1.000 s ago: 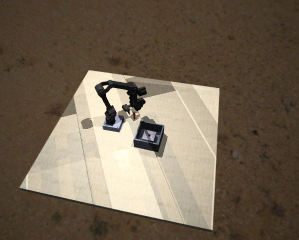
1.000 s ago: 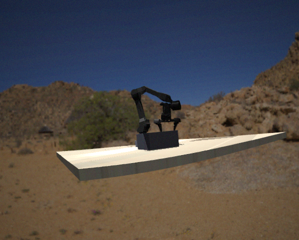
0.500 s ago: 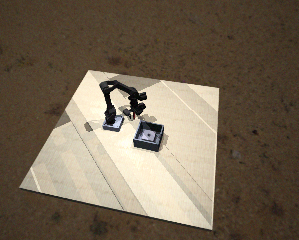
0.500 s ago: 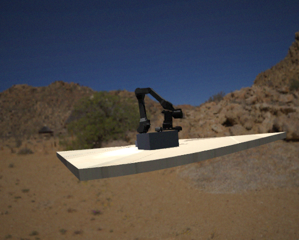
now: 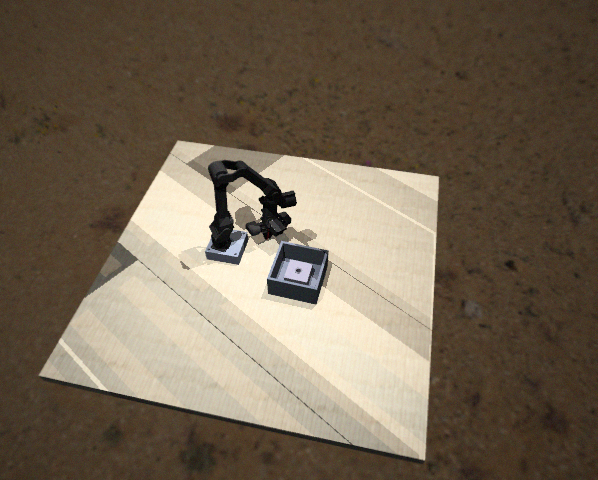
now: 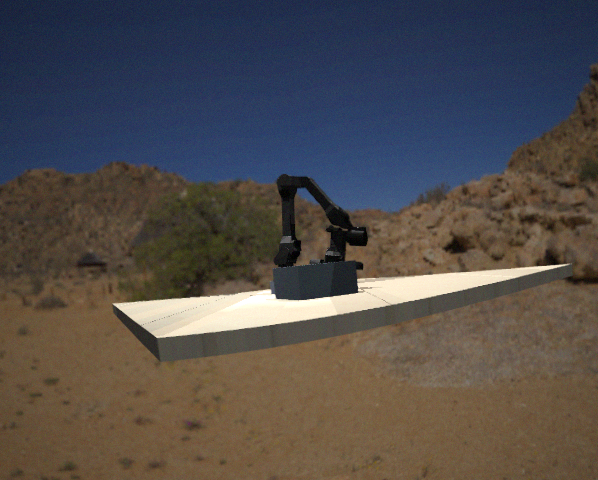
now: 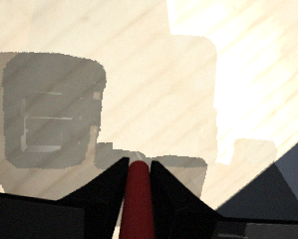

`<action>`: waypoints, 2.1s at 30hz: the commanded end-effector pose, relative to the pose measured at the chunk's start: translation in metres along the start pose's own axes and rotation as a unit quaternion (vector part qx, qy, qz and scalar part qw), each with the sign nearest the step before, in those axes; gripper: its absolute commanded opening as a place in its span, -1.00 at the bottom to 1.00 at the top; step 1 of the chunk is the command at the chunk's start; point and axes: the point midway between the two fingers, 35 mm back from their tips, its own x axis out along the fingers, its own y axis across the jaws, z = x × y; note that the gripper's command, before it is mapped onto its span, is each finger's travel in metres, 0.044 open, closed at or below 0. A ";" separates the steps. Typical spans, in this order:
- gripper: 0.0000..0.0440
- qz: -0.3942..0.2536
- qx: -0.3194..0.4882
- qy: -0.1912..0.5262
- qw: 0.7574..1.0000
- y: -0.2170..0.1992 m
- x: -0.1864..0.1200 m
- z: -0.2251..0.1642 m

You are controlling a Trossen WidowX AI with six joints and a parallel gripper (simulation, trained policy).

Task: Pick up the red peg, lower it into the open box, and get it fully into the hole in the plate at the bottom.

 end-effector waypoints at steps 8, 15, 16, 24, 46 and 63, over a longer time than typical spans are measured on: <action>-1.00 0.005 -0.007 -0.037 0.999 0.010 -0.031 0.018; -1.00 0.020 0.002 -0.060 0.998 0.013 -0.065 0.034; -1.00 0.023 0.005 -0.064 0.998 0.014 -0.070 0.036; -1.00 0.037 0.046 -0.090 0.994 0.015 -0.104 0.063; -1.00 0.043 0.163 -0.140 0.976 0.000 -0.120 0.168; -1.00 0.042 0.146 -0.128 0.980 -0.015 -0.087 0.237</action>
